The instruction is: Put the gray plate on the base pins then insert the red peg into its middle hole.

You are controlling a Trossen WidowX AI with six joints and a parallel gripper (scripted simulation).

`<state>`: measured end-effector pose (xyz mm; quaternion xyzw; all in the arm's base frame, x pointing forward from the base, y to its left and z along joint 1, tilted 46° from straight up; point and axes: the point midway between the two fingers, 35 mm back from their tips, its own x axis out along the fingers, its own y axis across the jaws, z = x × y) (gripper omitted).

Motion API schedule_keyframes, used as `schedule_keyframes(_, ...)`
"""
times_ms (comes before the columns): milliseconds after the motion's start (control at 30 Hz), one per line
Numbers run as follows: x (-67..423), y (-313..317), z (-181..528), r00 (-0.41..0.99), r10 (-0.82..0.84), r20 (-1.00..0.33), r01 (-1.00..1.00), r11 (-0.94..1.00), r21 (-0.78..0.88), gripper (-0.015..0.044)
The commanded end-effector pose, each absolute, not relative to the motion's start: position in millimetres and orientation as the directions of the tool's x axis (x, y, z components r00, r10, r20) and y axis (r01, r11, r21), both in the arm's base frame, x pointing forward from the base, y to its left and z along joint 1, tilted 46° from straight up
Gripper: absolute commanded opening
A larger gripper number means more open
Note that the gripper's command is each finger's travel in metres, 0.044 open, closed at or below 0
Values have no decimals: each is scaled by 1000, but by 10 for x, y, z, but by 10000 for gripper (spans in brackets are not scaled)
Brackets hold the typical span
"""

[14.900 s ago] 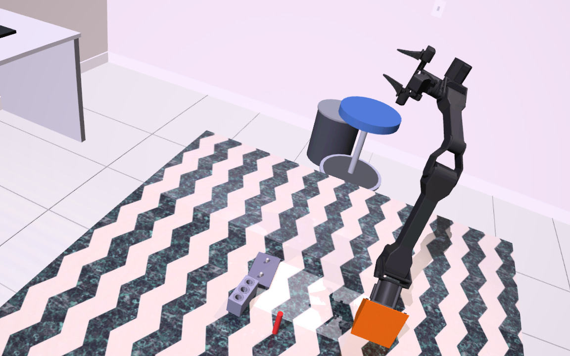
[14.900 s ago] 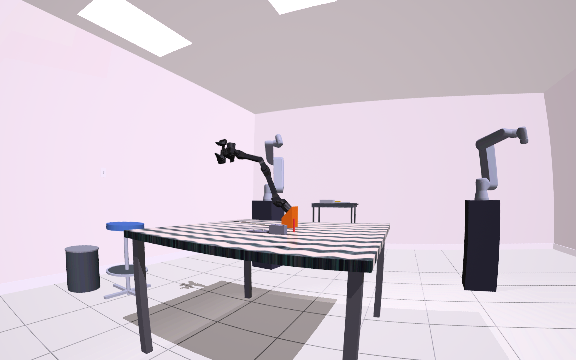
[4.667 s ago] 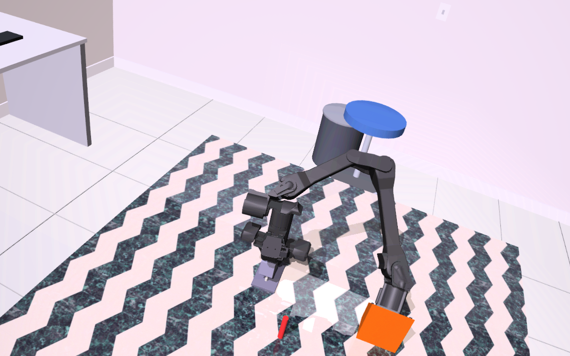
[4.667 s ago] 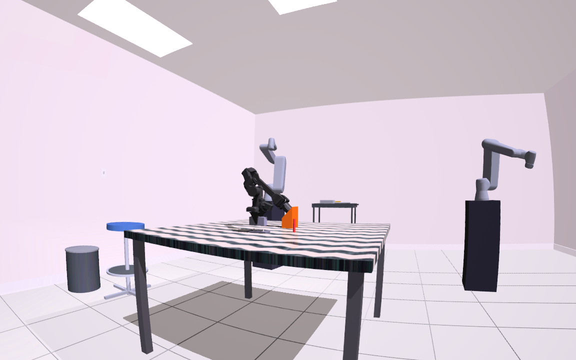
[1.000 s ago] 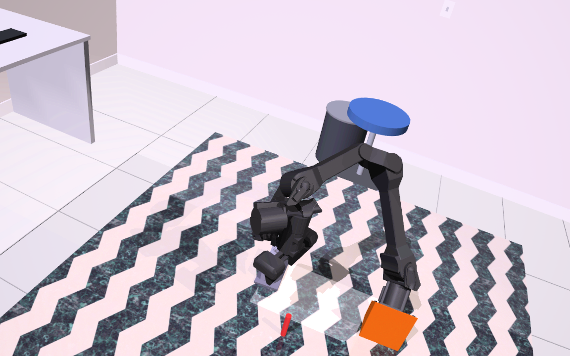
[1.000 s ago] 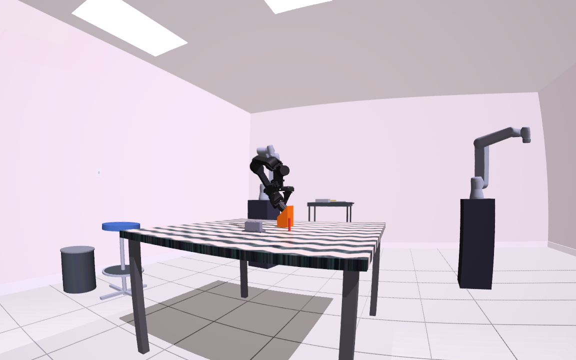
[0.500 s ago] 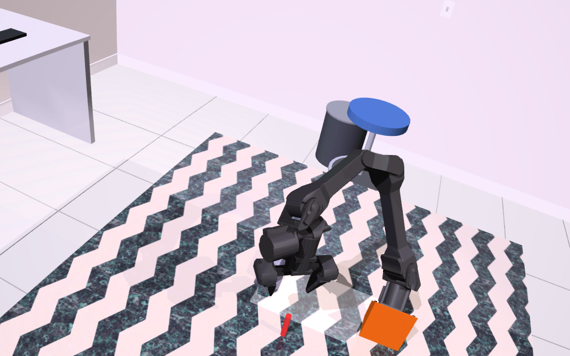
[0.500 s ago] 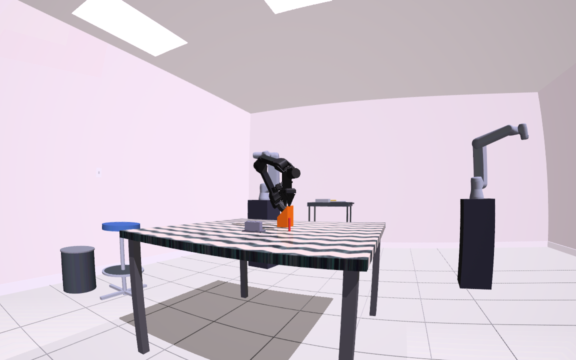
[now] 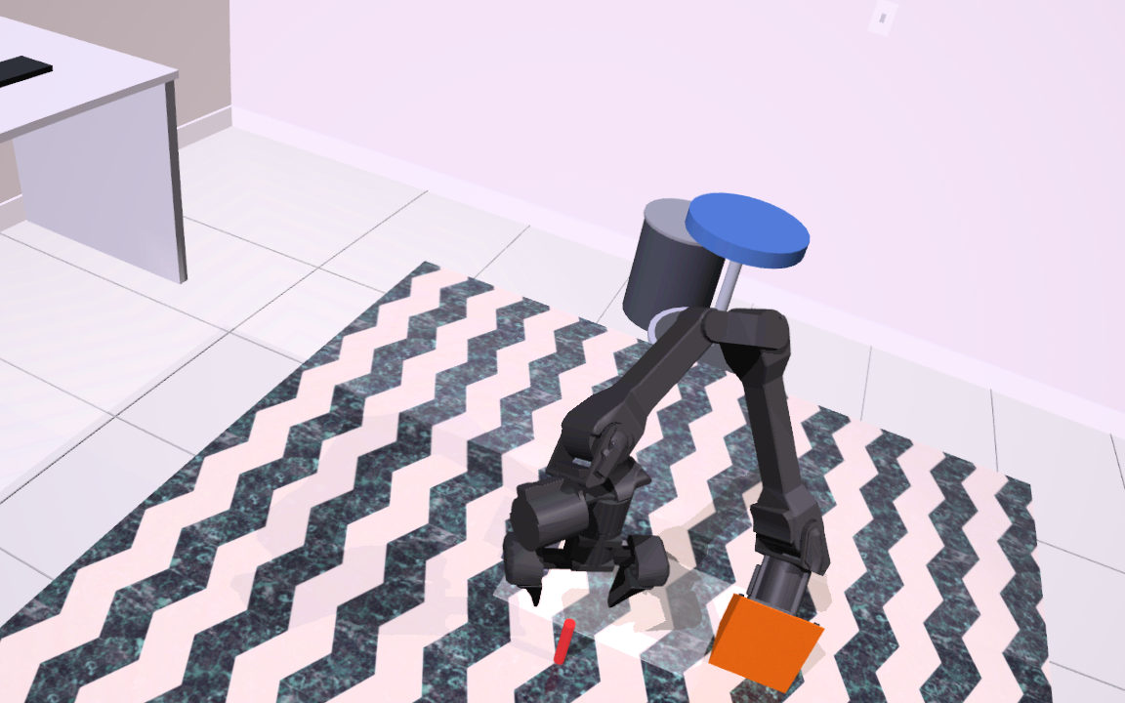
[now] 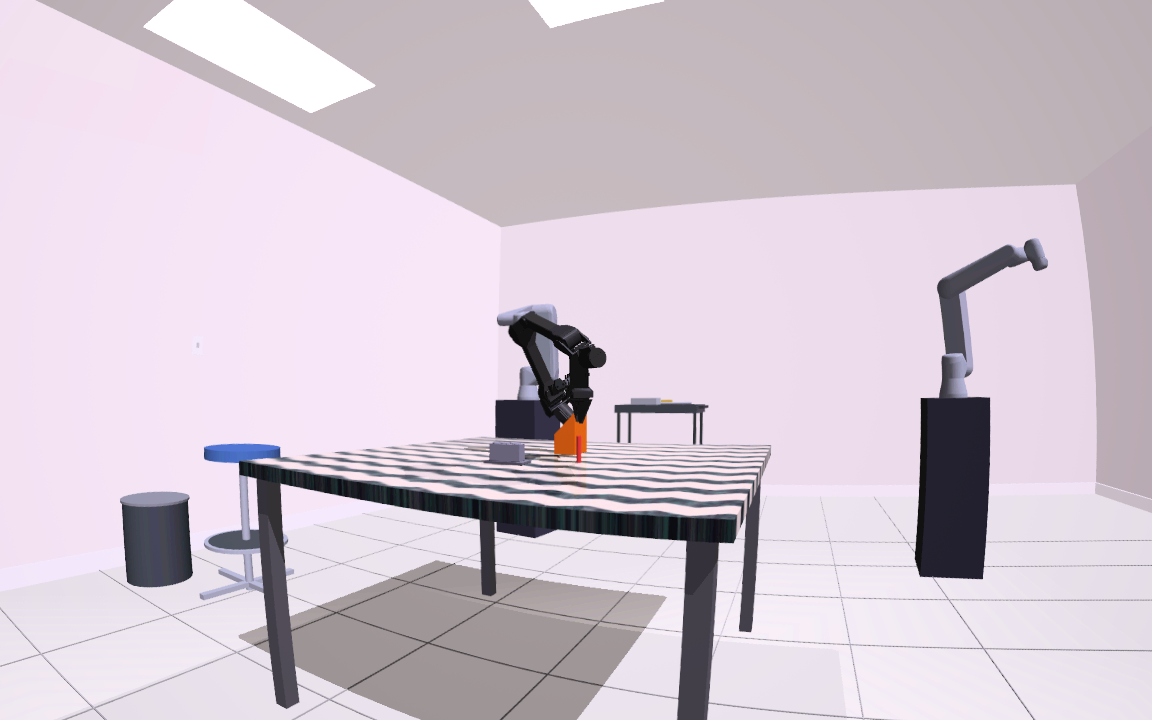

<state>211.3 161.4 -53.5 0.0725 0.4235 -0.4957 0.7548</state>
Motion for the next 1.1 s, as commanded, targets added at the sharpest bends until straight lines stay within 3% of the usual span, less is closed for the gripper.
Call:
schedule_keyframes(0, 2101, 1551, -594, 150, -695, -703, 805, 499, -321, 440)
schedule_keyframes(1067, 2180, 1187, -938, 150, -696, -702, 803, 500, -324, 440)
